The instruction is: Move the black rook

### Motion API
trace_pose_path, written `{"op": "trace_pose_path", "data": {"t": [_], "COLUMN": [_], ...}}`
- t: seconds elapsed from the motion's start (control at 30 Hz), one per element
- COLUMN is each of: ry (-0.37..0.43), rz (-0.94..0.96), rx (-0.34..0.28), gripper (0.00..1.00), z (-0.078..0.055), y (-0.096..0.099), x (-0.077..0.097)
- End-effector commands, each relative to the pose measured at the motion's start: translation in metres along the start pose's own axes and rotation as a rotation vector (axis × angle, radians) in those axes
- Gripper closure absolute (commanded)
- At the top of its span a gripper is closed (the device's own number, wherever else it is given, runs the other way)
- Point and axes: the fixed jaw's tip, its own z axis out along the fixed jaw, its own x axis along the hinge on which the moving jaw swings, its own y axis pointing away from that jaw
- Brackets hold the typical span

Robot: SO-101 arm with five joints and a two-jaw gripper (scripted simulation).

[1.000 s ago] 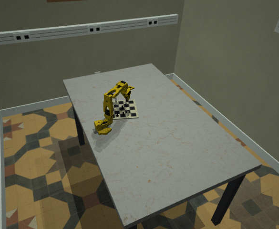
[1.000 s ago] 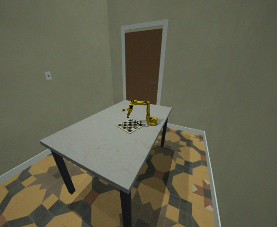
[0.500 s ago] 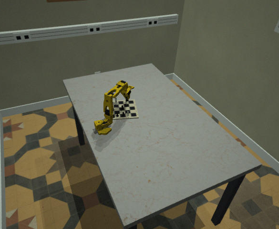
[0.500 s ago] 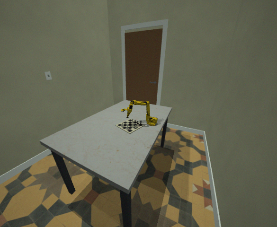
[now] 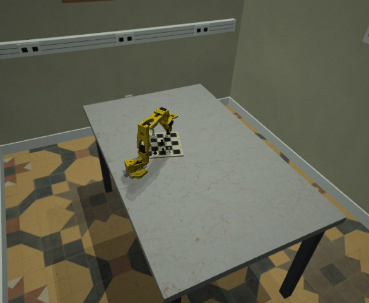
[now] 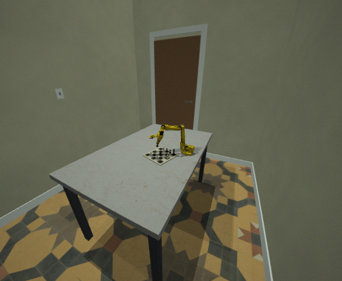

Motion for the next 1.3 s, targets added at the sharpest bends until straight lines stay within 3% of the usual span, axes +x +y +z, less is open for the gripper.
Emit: {"op": "trace_pose_path", "data": {"t": [0.0, 0.8, 1.27], "ry": [0.018, 0.018, 0.019], "rz": [-0.012, -0.012, -0.012], "rx": [-0.004, -0.004, -0.004], "gripper": [1.0, 1.0, 1.0], "z": [0.009, 0.049, 0.056], "y": [0.002, 0.003, 0.003], "x": [0.004, 0.016, 0.018]}}
